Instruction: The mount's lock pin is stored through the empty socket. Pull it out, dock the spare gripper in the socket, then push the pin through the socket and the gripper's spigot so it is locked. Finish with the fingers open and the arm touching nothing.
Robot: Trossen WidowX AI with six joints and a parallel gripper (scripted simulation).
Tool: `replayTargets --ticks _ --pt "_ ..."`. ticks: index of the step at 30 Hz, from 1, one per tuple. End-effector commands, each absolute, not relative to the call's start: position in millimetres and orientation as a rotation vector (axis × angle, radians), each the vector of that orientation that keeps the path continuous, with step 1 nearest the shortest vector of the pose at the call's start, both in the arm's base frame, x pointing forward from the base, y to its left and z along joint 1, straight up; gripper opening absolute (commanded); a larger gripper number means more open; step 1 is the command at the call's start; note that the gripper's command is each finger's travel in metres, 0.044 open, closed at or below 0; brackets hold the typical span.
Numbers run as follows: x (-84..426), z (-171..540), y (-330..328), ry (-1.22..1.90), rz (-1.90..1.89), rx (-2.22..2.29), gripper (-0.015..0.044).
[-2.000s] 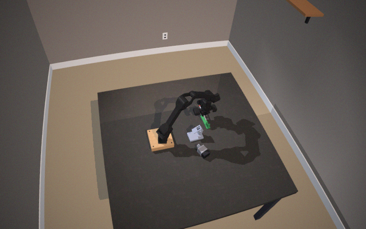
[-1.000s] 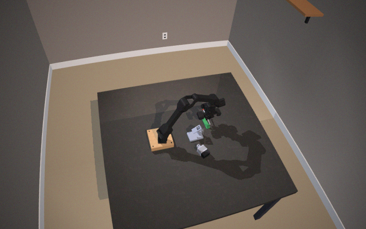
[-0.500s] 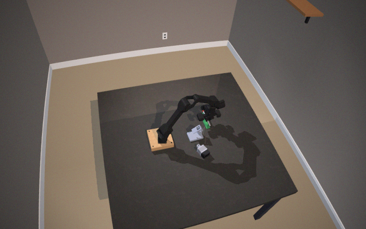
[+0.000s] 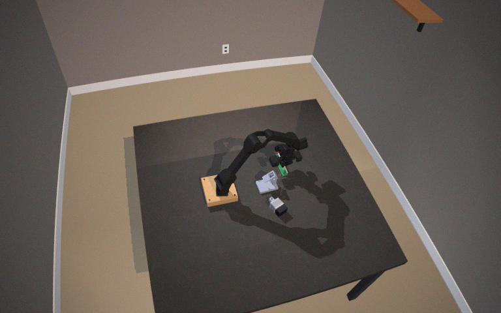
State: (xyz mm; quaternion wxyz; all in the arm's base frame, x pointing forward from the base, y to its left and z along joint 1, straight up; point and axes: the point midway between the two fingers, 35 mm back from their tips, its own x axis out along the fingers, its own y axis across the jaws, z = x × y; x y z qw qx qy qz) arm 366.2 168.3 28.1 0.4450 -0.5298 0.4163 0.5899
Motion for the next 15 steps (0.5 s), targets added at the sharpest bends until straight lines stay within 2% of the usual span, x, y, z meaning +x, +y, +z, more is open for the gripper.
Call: replayTargets --ticks 1,15 --pt "365.7 22.3 168.0 1.032 1.466 -1.314 0.0" --pt "365.1 20.3 167.8 1.029 1.464 -1.316 0.0"
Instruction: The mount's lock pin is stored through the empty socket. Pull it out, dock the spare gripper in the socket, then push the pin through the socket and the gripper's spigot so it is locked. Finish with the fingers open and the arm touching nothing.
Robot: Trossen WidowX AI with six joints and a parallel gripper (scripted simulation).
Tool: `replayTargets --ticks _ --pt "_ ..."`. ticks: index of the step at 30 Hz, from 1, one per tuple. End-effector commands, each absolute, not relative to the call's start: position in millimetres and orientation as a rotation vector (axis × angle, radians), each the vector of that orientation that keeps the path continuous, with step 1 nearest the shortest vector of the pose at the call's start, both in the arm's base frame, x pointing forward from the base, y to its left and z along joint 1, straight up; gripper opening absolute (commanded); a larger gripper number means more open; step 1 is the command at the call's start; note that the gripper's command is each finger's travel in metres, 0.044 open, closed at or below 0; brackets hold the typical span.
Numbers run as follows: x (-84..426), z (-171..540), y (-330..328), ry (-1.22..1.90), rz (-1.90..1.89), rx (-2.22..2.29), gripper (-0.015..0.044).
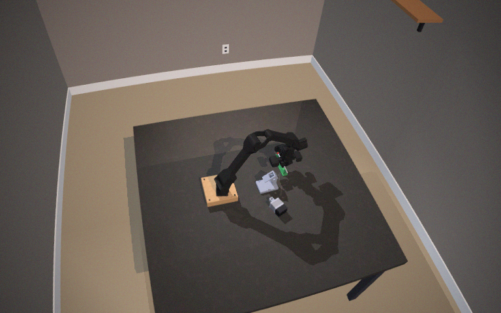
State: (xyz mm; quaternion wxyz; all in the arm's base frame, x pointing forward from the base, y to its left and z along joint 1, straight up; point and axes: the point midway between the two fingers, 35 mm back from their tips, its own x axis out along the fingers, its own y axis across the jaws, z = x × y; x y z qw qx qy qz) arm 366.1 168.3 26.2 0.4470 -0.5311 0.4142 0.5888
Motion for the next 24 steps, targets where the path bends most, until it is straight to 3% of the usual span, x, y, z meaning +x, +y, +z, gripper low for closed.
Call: replayTargets --ticks 1,19,24 --pt "365.1 20.3 167.8 1.029 1.464 -1.316 0.0" --pt "366.1 25.2 168.3 1.024 1.457 -1.315 0.0" --pt "366.1 25.2 168.3 1.024 1.457 -1.315 0.0131"
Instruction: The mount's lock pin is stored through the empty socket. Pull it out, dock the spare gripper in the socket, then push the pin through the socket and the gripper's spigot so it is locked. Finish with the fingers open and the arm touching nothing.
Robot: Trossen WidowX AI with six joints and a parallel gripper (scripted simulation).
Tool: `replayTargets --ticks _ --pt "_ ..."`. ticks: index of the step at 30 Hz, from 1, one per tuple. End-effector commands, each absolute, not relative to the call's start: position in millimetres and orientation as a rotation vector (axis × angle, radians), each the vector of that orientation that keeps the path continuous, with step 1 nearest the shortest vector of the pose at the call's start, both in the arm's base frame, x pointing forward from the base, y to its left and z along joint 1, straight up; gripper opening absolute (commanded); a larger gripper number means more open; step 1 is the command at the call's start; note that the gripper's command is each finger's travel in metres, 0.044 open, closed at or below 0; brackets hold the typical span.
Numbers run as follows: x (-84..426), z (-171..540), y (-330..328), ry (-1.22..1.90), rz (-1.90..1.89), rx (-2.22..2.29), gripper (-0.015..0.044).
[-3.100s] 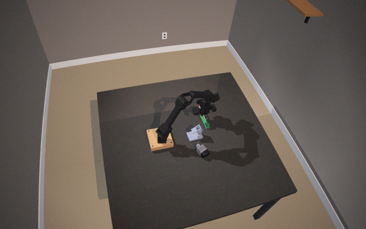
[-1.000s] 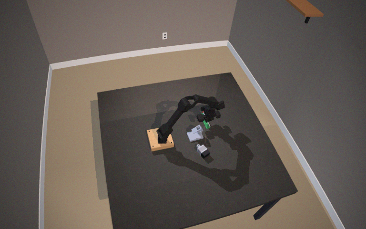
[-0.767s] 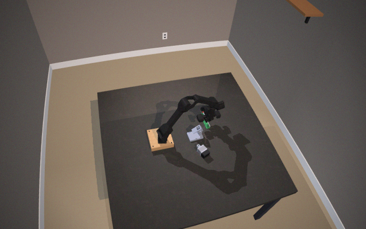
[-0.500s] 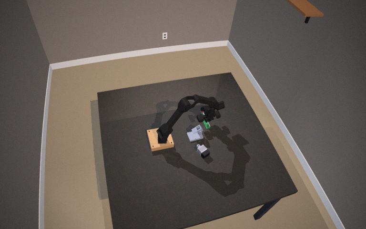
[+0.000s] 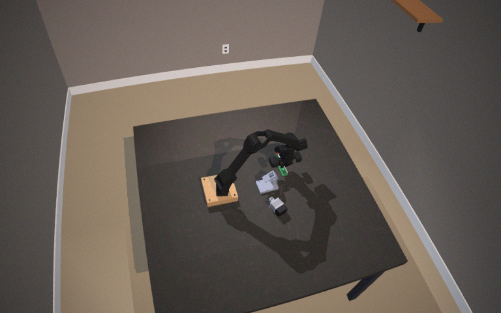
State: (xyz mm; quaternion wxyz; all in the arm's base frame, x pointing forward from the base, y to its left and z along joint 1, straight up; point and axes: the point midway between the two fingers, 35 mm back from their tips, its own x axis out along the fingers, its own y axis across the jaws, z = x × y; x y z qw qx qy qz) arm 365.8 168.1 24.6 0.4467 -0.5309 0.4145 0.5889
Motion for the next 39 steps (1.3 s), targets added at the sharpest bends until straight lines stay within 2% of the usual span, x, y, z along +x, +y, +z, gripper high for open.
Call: replayTargets --ticks 1,12,39 --pt "366.1 25.2 168.3 1.024 1.457 -1.315 0.0157" --pt "364.3 38.1 167.5 1.031 1.462 -1.313 0.044" --pt "352.6 79.4 162.6 1.088 1.498 -1.295 0.044"
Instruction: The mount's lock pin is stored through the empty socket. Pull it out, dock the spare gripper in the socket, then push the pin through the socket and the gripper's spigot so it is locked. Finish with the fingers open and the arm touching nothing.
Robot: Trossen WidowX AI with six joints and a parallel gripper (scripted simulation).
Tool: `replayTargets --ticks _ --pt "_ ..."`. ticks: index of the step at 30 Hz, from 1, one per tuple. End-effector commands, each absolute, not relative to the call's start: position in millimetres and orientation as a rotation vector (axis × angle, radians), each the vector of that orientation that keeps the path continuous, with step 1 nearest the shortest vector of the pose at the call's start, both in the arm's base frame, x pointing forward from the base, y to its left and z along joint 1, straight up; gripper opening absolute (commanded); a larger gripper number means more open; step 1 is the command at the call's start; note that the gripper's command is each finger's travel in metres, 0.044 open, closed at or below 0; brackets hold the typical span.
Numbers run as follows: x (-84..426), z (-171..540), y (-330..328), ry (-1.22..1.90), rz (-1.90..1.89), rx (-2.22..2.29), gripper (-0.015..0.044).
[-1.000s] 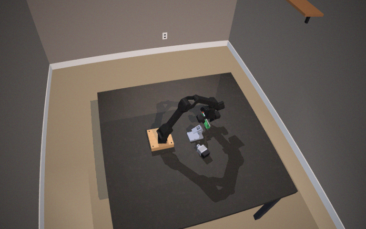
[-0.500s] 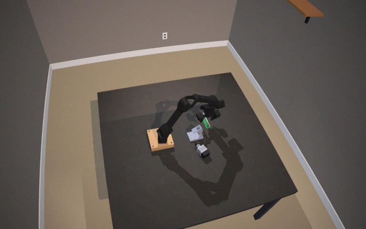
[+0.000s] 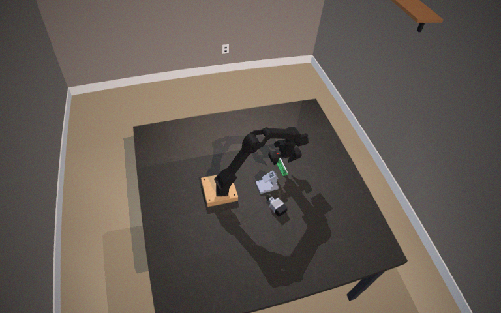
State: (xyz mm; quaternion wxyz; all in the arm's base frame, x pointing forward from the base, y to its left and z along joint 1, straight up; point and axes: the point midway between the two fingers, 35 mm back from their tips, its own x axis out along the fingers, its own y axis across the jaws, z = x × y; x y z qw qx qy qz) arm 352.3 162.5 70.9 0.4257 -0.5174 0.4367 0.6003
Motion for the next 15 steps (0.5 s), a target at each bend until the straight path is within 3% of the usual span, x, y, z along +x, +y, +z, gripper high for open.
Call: replayTargets --ticks 1,15 --pt "352.2 81.6 162.4 1.091 1.5 -1.294 0.044" --pt "347.6 106.4 160.6 1.112 1.514 -1.287 0.044"
